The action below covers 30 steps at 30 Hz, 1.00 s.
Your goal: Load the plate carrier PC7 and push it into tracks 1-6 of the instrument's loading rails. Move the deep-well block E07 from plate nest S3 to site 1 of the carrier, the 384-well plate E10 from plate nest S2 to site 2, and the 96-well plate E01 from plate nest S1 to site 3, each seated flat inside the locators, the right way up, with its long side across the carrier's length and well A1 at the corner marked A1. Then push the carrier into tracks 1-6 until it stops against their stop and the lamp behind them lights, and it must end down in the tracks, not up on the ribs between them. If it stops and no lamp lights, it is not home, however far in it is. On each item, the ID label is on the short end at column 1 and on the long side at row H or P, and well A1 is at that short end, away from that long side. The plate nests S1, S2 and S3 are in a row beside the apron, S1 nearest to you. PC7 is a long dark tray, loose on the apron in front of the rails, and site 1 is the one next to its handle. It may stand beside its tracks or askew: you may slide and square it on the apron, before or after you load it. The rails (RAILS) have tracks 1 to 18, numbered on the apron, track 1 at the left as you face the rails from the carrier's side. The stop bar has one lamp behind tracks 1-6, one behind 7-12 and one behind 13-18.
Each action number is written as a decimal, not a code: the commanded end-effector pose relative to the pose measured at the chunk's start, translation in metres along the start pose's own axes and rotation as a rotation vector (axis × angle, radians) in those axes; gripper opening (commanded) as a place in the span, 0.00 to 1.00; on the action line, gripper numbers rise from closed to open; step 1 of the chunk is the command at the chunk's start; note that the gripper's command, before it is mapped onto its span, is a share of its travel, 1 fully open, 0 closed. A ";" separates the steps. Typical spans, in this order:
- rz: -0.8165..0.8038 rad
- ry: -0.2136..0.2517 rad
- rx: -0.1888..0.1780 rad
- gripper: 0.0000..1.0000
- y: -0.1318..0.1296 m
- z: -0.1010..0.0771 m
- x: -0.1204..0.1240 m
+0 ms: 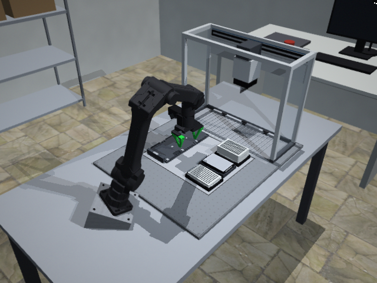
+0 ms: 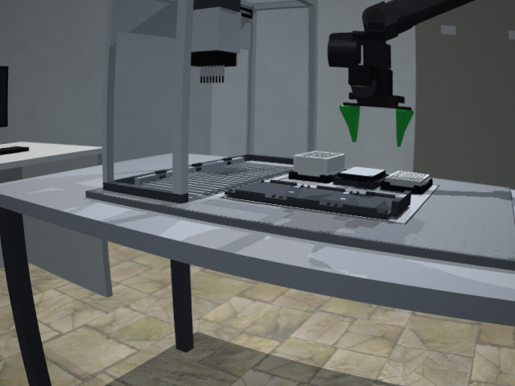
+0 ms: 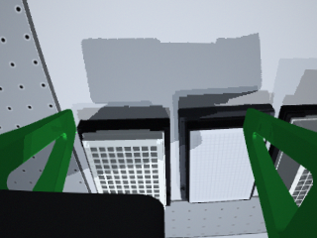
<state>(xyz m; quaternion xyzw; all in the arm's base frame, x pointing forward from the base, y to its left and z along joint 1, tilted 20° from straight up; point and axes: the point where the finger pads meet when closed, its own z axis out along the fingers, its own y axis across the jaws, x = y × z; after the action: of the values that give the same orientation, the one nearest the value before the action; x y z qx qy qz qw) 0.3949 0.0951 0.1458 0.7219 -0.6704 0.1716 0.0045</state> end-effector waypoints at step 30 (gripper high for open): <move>-0.040 0.000 0.015 1.00 0.033 0.028 0.145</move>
<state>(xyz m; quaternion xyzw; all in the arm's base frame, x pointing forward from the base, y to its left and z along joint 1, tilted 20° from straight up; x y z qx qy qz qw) 0.3700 -0.0542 0.1563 0.7240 -0.6670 0.1757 0.0022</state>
